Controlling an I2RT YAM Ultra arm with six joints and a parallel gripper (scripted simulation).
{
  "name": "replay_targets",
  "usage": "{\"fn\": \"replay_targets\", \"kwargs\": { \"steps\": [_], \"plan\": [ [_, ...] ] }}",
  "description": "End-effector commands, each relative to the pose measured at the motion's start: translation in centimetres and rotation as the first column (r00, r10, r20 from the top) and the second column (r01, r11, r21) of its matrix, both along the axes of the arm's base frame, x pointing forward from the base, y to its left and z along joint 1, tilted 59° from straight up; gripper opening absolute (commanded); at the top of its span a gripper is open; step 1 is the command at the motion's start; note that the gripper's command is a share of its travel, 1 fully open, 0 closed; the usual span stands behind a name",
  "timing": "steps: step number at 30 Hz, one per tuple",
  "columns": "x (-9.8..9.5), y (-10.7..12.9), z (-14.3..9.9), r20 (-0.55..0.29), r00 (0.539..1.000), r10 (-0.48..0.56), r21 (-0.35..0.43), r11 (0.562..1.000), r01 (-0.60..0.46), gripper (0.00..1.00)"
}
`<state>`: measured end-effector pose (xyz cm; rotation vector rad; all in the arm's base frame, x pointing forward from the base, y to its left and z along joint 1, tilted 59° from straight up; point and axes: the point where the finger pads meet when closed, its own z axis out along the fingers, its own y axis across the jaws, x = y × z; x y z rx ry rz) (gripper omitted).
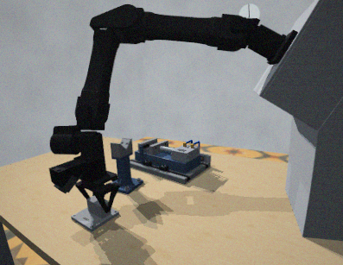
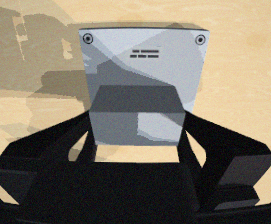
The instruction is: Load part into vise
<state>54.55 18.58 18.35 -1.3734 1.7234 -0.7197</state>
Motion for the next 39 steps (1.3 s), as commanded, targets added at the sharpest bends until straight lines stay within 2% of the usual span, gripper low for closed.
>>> {"fn": "replay_targets", "kwargs": {
  "steps": [1, 3, 6, 19, 39],
  "plan": [
    [-0.1, 0.6, 2.9, 0.044, 0.999, 0.019, 0.022, 1.000, -0.020, 0.00],
    [-0.3, 0.7, 2.9, 0.042, 0.999, 0.020, 0.022, 1.000, -0.021, 0.00],
    [-1.2, 0.6, 1.2, 0.005, 1.000, 0.023, 0.007, 1.000, -0.023, 0.00],
    [-3.0, 0.3, 2.1, 0.005, 1.000, 0.012, 0.006, 1.000, -0.012, 0.00],
    [-8.5, -0.1, 5.1, 0.005, 1.000, 0.011, 0.005, 1.000, -0.011, 0.00]
  ]
}}
